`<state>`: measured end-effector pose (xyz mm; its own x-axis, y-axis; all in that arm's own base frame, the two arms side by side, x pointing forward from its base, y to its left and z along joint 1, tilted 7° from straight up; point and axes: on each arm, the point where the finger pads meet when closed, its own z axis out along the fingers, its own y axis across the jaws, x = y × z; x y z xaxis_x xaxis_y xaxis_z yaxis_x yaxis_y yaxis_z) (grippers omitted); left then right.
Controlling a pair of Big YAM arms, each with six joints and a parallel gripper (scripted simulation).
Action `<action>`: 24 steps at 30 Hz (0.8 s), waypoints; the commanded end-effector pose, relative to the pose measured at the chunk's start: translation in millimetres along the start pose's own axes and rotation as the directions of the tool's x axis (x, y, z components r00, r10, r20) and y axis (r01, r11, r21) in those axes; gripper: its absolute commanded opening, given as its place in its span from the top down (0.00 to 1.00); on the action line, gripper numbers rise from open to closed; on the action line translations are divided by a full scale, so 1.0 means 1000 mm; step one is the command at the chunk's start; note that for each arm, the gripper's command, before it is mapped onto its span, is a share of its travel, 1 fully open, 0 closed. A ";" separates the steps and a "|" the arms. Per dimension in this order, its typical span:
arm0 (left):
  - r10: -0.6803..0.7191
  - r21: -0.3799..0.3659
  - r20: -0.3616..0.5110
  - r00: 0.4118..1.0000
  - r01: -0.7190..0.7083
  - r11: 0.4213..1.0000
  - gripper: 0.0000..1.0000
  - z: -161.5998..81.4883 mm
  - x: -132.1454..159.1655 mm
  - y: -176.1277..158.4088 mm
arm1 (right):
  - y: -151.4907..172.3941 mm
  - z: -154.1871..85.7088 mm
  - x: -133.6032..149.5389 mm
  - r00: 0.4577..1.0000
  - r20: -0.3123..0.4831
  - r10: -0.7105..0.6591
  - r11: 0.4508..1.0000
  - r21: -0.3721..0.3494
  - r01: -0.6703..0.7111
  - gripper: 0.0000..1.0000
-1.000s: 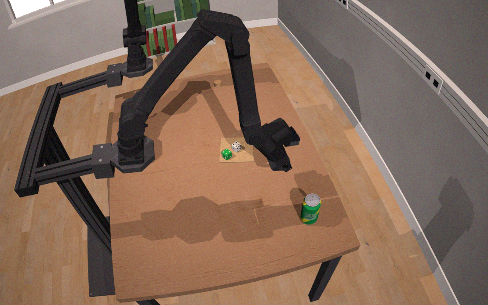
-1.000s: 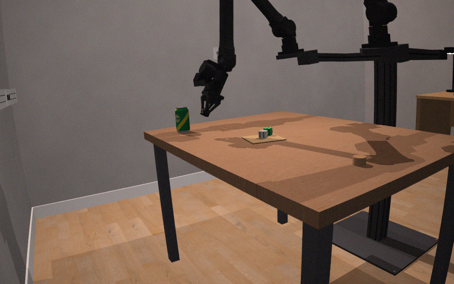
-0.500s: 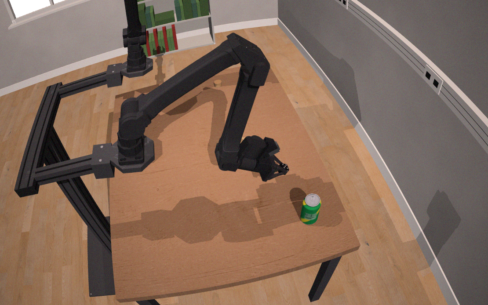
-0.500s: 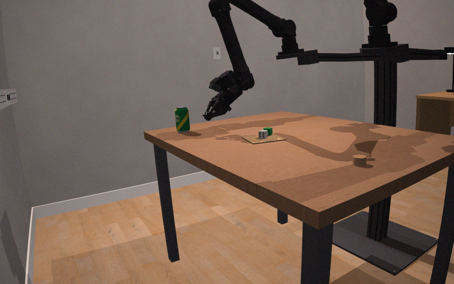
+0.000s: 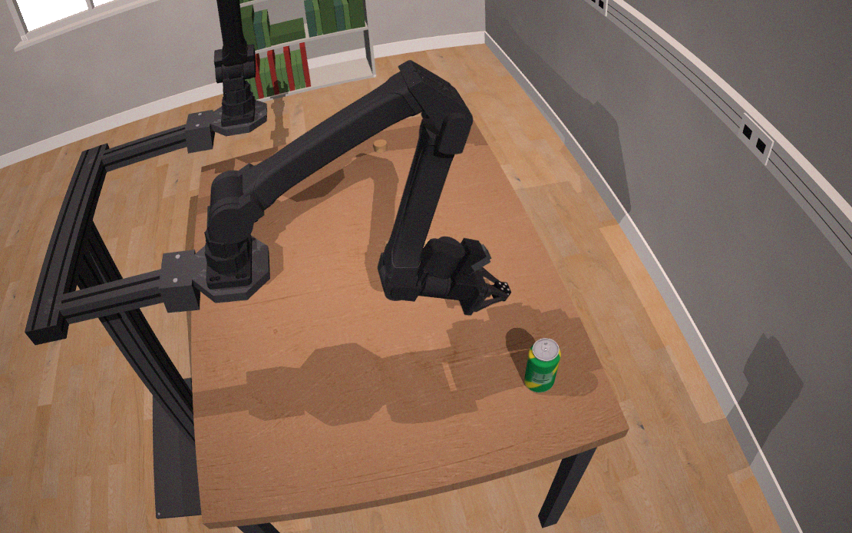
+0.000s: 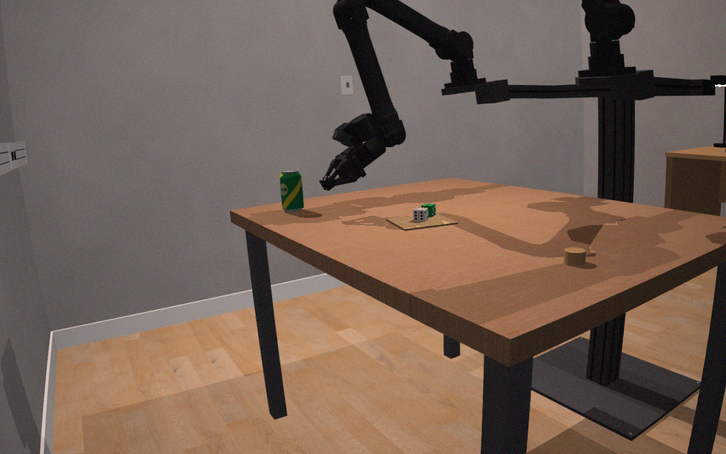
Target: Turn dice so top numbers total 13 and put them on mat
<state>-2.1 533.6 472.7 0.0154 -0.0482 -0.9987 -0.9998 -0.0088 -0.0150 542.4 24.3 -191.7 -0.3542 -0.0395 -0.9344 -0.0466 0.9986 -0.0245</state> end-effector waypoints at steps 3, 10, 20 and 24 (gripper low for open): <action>0.015 -0.002 0.067 0.998 -0.015 1.000 0.00 0.002 -0.038 0.002 | -0.004 0.004 0.014 1.000 0.009 -0.007 1.000 0.006 0.007 0.74; 0.015 -0.002 0.067 0.998 -0.015 1.000 0.00 0.002 -0.038 0.002 | -0.004 0.014 0.035 1.000 0.009 -0.007 1.000 0.006 0.007 0.74; 0.015 -0.002 0.067 0.998 -0.015 1.000 0.00 0.002 -0.038 0.002 | -0.004 0.025 0.056 1.000 0.009 -0.007 1.000 0.005 0.007 0.74; 0.015 -0.002 0.067 0.998 -0.015 1.000 0.00 0.002 -0.038 0.002 | -0.004 0.028 0.061 1.000 0.010 -0.007 1.000 0.004 0.007 0.74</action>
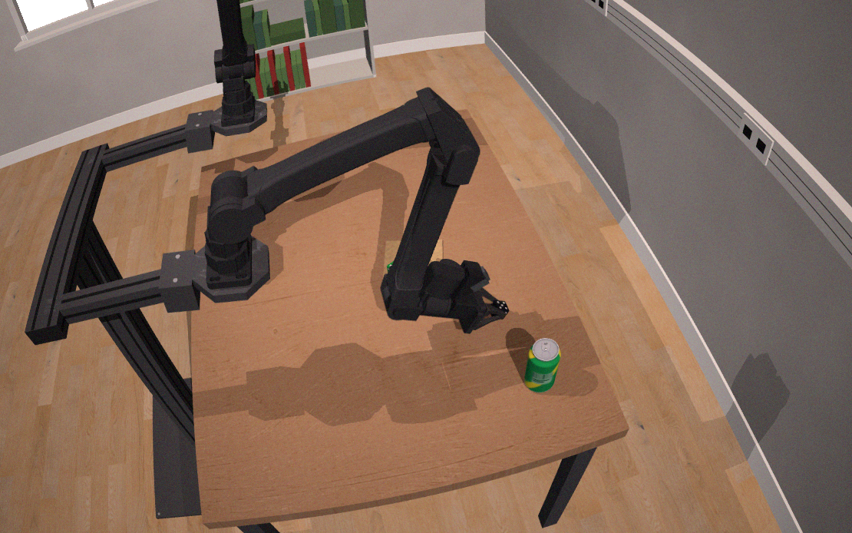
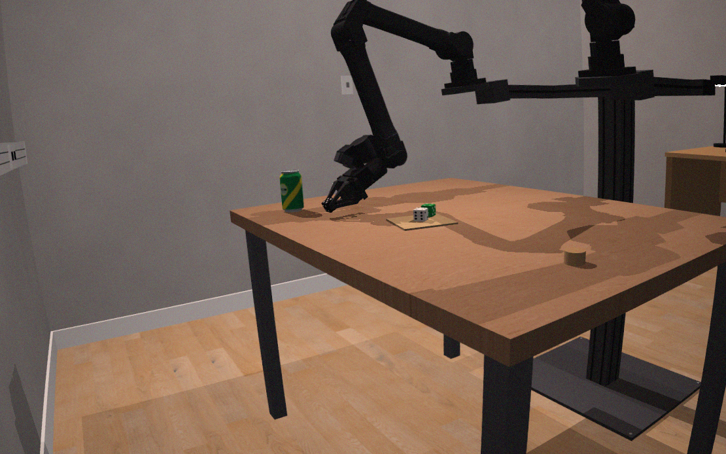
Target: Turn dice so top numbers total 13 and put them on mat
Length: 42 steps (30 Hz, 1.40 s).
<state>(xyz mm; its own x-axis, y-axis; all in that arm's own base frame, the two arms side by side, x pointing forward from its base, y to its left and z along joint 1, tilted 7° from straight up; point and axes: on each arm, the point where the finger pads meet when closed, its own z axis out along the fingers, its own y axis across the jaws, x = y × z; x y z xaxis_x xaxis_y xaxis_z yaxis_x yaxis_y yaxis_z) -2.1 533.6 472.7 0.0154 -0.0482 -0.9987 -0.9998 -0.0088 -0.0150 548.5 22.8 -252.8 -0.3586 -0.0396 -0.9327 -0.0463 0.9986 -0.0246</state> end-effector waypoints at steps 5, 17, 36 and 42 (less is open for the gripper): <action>0.015 -0.002 0.067 0.998 -0.015 1.000 0.00 0.002 -0.038 0.002 | -0.003 0.002 0.007 1.000 0.017 -0.007 1.000 0.004 0.007 0.74; 0.015 -0.002 0.067 0.998 -0.015 1.000 0.00 0.002 -0.038 0.002 | -0.003 0.001 0.007 1.000 0.015 -0.007 1.000 0.004 0.007 0.74; 0.015 -0.002 0.067 0.998 -0.015 1.000 0.00 0.002 -0.038 0.002 | -0.004 0.004 0.012 1.000 0.016 -0.007 1.000 0.005 0.007 0.74; 0.015 -0.002 0.067 0.998 -0.015 1.000 0.00 0.002 -0.038 0.002 | -0.004 0.005 0.016 1.000 0.015 -0.007 1.000 0.005 0.007 0.74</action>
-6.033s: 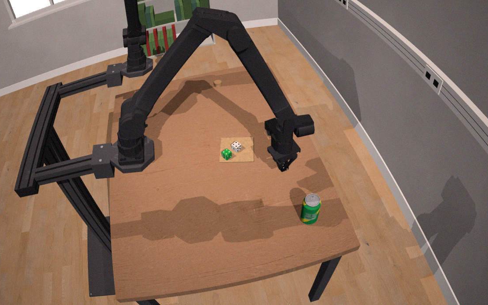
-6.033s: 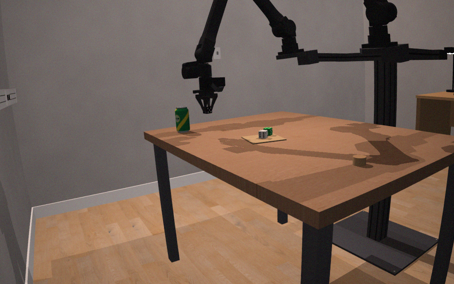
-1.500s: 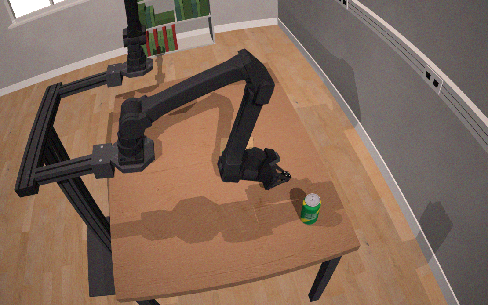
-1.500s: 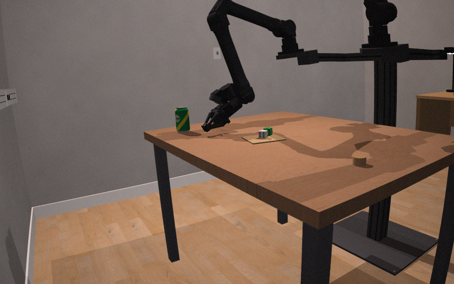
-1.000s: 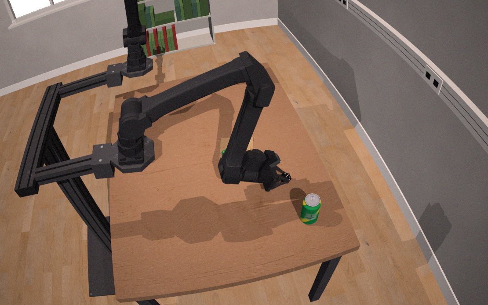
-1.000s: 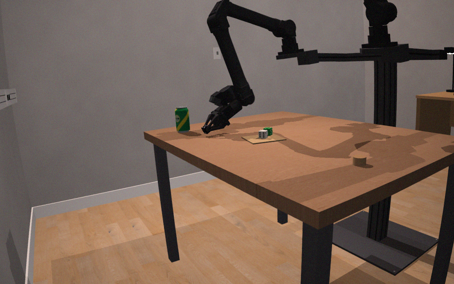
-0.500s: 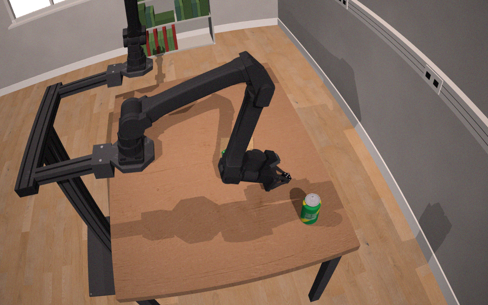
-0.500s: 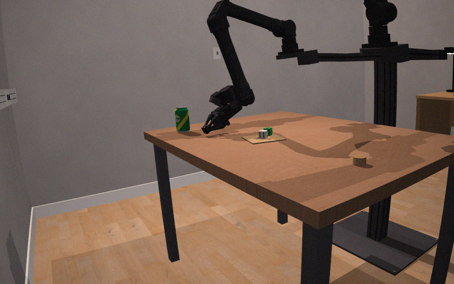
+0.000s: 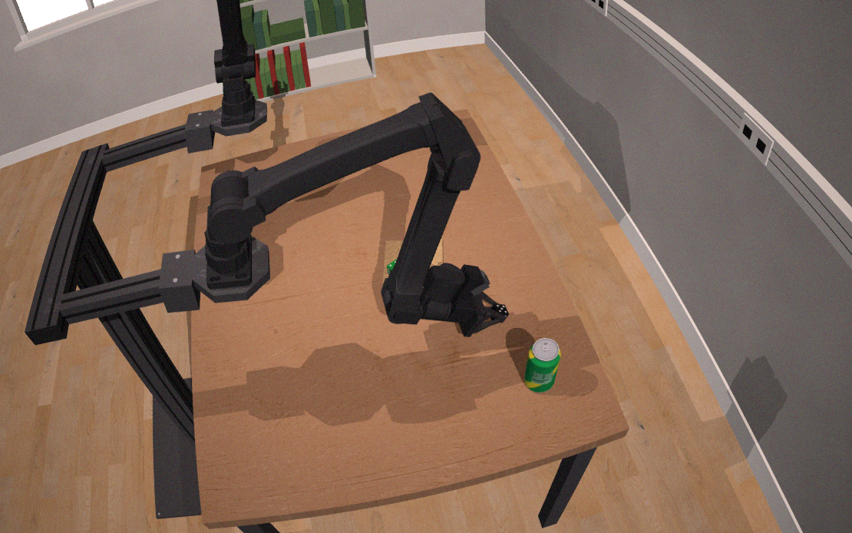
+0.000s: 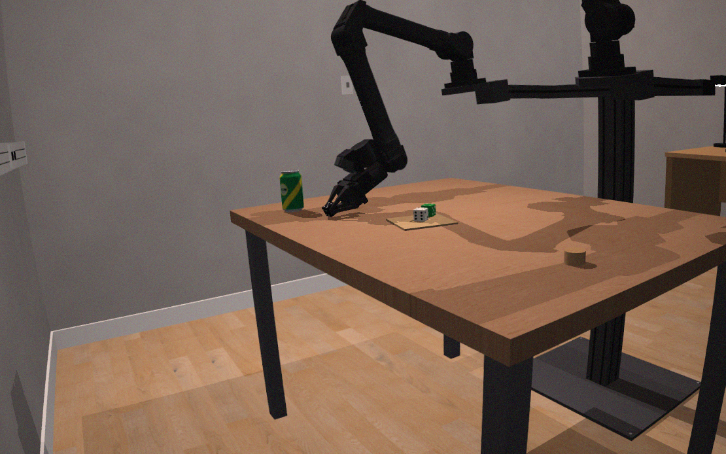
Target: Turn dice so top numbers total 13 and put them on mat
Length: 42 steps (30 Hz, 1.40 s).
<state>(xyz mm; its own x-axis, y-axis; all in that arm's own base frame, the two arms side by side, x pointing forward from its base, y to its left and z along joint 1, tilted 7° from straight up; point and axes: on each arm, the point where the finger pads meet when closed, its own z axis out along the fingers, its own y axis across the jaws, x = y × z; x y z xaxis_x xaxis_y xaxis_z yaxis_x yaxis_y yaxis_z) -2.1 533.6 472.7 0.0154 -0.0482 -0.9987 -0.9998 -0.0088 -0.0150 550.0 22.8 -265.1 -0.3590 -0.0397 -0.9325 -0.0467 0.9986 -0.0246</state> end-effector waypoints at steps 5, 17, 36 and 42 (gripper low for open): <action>0.015 -0.002 0.067 0.998 -0.015 1.000 0.00 0.002 -0.038 0.002 | -0.004 0.001 0.006 1.000 0.017 -0.007 1.000 0.005 0.007 0.74; 0.015 -0.002 0.067 0.998 -0.015 1.000 0.00 0.002 -0.038 0.002 | -0.004 0.000 0.007 1.000 0.015 -0.007 1.000 0.005 0.007 0.74; 0.015 -0.002 0.067 0.998 -0.015 1.000 0.00 0.002 -0.038 0.002 | -0.004 0.001 0.007 1.000 0.016 -0.007 1.000 0.005 0.007 0.74; 0.015 -0.002 0.067 0.998 -0.015 1.000 0.00 0.002 -0.038 0.002 | -0.004 0.002 0.006 1.000 0.019 -0.007 1.000 0.005 0.007 0.74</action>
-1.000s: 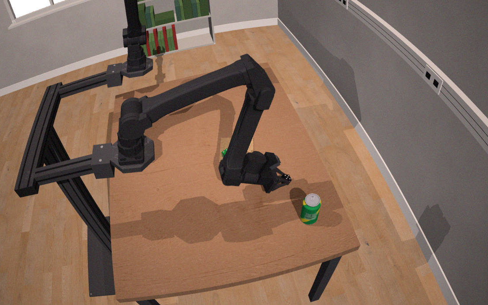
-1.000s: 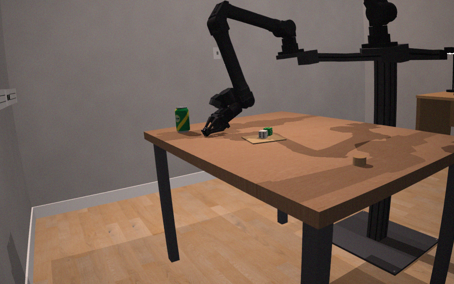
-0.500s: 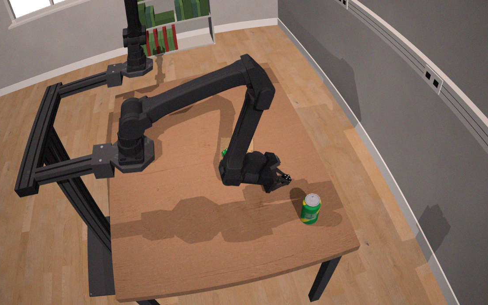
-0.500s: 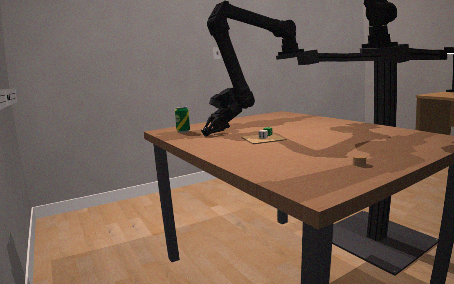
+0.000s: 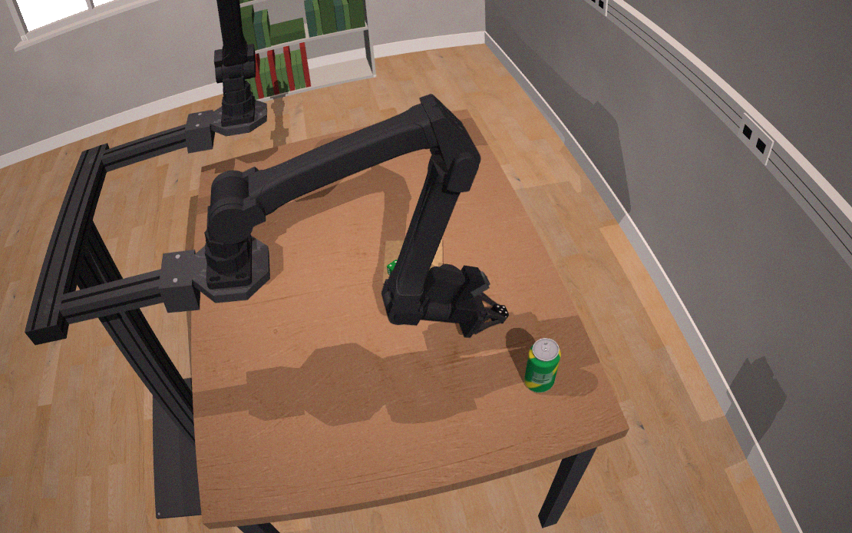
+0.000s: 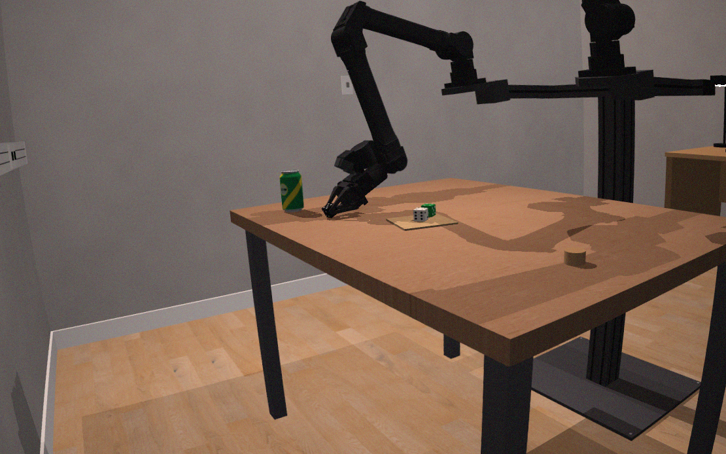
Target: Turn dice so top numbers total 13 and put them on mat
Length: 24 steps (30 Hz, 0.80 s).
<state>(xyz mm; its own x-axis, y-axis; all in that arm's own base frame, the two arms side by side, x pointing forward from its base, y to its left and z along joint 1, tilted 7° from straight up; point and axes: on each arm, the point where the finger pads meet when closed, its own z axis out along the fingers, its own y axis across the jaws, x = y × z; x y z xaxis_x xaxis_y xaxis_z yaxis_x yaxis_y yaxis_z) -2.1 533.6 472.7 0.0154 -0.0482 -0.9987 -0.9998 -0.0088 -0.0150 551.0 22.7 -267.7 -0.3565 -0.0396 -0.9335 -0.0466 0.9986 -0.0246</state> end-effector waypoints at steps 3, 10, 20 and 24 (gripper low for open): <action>0.015 -0.002 0.067 0.998 -0.015 1.000 0.00 0.002 -0.038 0.002 | -0.004 0.000 0.005 1.000 0.016 -0.007 1.000 0.005 0.007 0.74; 0.015 -0.002 0.067 0.998 -0.015 1.000 0.00 0.002 -0.038 0.002 | -0.004 0.000 0.005 1.000 0.015 -0.007 1.000 0.005 0.007 0.74; 0.015 -0.002 0.067 0.998 -0.015 1.000 0.00 0.002 -0.038 0.002 | -0.004 0.000 0.005 1.000 0.016 -0.007 1.000 0.005 0.007 0.74; 0.015 -0.002 0.067 0.998 -0.015 1.000 0.00 0.002 -0.038 0.002 | -0.004 0.000 0.005 1.000 0.016 -0.007 1.000 0.005 0.007 0.74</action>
<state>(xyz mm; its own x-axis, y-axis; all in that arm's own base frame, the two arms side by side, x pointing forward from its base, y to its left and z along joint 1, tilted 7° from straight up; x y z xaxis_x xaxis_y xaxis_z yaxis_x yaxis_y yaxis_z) -2.1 533.6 472.7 0.0154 -0.0482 -0.9987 -0.9998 -0.0088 -0.0150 551.0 22.7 -268.8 -0.3567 -0.0396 -0.9334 -0.0466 0.9986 -0.0246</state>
